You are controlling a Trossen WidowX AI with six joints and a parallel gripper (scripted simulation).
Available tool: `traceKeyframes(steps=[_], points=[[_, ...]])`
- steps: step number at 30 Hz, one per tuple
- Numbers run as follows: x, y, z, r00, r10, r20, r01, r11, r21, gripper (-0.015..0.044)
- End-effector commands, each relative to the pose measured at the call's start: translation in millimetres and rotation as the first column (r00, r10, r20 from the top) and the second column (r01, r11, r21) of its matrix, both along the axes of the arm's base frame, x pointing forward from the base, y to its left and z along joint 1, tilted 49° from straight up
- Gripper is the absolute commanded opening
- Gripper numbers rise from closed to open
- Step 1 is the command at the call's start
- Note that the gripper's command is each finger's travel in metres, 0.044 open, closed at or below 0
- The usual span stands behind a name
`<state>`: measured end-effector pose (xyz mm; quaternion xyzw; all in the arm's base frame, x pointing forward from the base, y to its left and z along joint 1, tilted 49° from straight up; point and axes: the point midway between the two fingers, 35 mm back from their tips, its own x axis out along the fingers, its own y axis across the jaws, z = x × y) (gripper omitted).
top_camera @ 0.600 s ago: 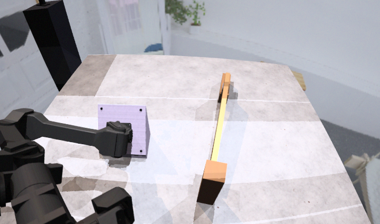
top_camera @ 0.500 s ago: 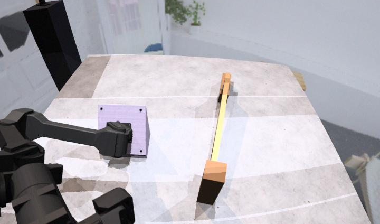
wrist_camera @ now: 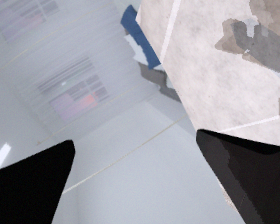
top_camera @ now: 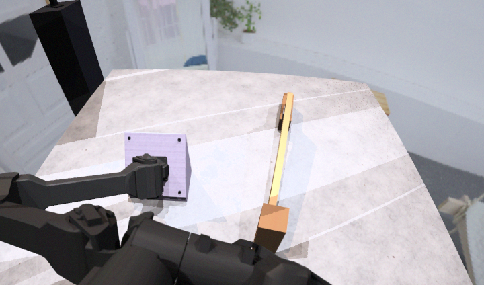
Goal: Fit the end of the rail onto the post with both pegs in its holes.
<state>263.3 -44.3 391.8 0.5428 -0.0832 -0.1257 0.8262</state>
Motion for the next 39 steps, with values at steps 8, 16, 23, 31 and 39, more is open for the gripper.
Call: traceKeyframes(steps=[8,16,23,31,39], points=[[82.2,38.3,-134.3,0.644,-0.111,-0.757,-0.499,0.689,-0.525,0.044],[93.9,53.2,-227.5,0.21,-0.371,-0.905,-0.926,0.222,-0.306,0.044],[67.9,50.8,-302.3,-0.135,-0.705,-0.697,-0.922,-0.169,0.349,0.044],[48.4,48.3,-335.4,-0.194,-0.87,-0.453,-0.593,-0.263,0.761,0.044],[47.4,51.0,-338.5,-0.194,-0.87,-0.453,-0.593,-0.264,0.761,0.044]])
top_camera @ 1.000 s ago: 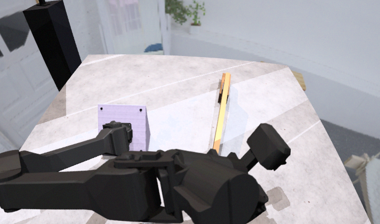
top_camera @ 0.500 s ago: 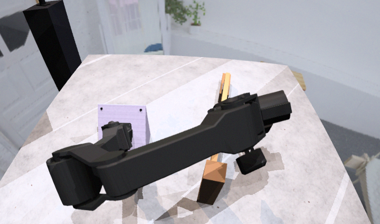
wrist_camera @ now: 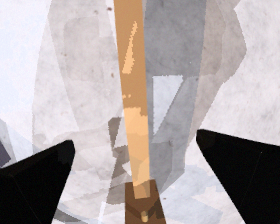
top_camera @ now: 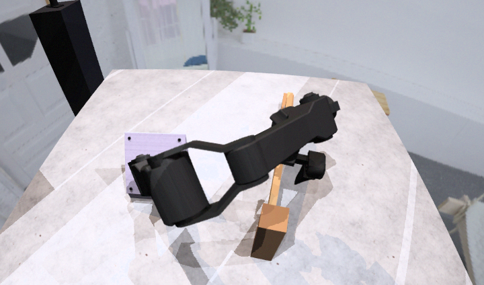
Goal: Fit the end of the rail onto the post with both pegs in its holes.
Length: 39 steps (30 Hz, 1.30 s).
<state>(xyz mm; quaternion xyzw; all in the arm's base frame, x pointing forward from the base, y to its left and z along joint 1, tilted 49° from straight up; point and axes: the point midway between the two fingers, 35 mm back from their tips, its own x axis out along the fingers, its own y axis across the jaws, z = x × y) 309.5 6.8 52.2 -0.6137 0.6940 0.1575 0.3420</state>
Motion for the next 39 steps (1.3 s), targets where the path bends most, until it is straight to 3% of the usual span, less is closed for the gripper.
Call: traceKeyframes(steps=[1,39], points=[[1.2,-0.3,0.9,1.0,0.015,-0.013,-0.015,1.0,-0.011,0.044],[1.4,-45.0,-39.0,1.0,0.015,-0.012,-0.015,1.0,-0.012,0.044]])
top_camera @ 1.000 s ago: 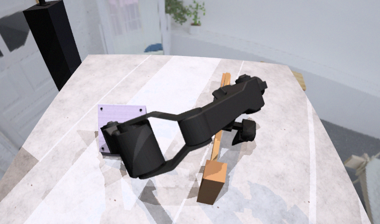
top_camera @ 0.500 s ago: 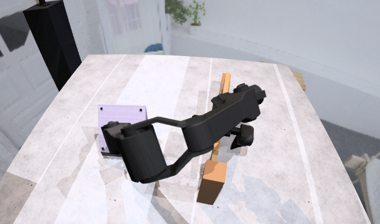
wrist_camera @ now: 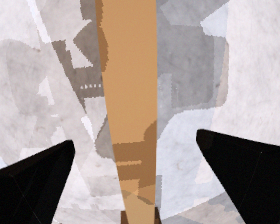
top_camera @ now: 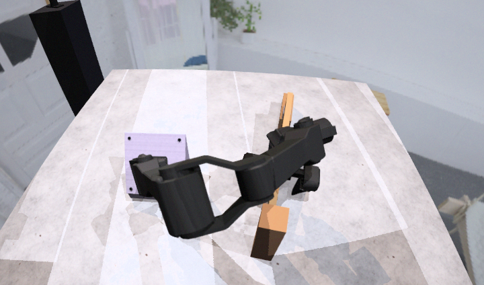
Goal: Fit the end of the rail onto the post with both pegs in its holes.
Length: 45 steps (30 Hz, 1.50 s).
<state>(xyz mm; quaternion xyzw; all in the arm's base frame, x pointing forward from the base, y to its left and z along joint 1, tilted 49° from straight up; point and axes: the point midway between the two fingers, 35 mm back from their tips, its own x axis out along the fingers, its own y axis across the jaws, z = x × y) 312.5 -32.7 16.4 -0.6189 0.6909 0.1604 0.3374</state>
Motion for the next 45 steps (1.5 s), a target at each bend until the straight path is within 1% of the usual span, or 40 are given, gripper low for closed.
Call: traceKeyframes(steps=[1,8,22,30,31,45], points=[[-1.8,-6.6,-4.1,1.0,0.001,-0.006,-0.001,1.0,-0.008,0.044],[-2.8,-13.2,-9.3,1.0,0.001,-0.006,-0.001,1.0,-0.01,0.044],[-2.8,-13.2,-9.3,1.0,0.001,-0.006,-0.001,1.0,-0.01,0.0072],[-2.8,-13.2,-9.3,1.0,0.001,-0.006,-0.001,1.0,-0.01,0.0019],[-2.8,-13.2,-9.3,1.0,0.001,-0.006,-0.001,1.0,-0.01,0.0],[-2.5,-11.5,-8.9,1.0,0.001,-0.006,-0.001,1.0,-0.01,0.0]])
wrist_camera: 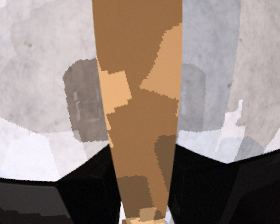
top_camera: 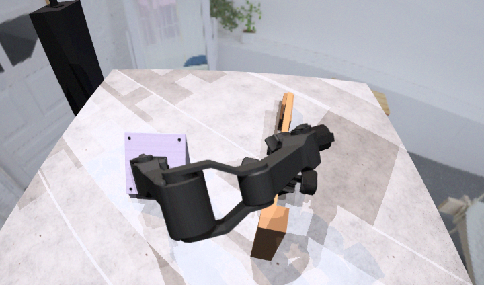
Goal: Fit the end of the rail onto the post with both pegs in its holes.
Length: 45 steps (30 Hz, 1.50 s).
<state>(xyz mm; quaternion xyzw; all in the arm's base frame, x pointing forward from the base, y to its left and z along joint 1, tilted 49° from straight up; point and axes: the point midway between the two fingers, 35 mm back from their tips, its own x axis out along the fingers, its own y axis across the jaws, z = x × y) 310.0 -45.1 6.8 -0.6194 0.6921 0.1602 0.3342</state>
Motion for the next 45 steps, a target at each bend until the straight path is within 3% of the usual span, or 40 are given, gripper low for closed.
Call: traceKeyframes(steps=[1,45], points=[[0.0,1.4,1.1,1.0,0.001,-0.001,-0.001,1.0,-0.005,0.0],[2.3,17.7,15.8,1.0,0.001,-0.001,-0.001,1.0,-0.004,0.0]])
